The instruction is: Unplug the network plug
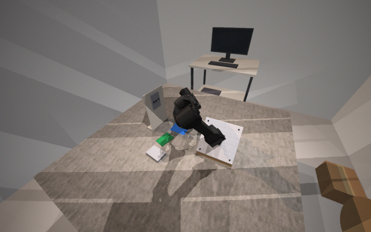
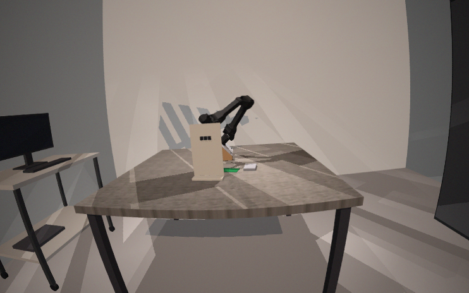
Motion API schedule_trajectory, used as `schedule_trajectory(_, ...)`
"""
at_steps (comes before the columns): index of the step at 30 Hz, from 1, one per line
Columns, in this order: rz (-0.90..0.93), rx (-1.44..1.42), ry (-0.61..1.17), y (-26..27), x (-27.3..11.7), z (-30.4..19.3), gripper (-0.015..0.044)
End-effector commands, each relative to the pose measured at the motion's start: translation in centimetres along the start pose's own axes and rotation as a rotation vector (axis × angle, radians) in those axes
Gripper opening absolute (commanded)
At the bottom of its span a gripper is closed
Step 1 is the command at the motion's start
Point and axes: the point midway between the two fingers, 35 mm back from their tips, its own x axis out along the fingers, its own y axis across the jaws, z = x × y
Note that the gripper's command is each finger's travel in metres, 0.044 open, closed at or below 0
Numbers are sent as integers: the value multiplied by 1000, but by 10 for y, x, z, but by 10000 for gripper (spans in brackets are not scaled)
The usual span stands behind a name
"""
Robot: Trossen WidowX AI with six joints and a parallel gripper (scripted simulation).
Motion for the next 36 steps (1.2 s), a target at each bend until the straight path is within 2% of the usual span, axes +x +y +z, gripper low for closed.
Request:
schedule_trajectory(1, -14, -14, -4, -7, -7, 2, 156)
schedule_trajectory(10, -2, 0, -1, -7, -12, 1, 156)
schedule_trajectory(36, -14, -5, 2, -60, -84, 0, 156)
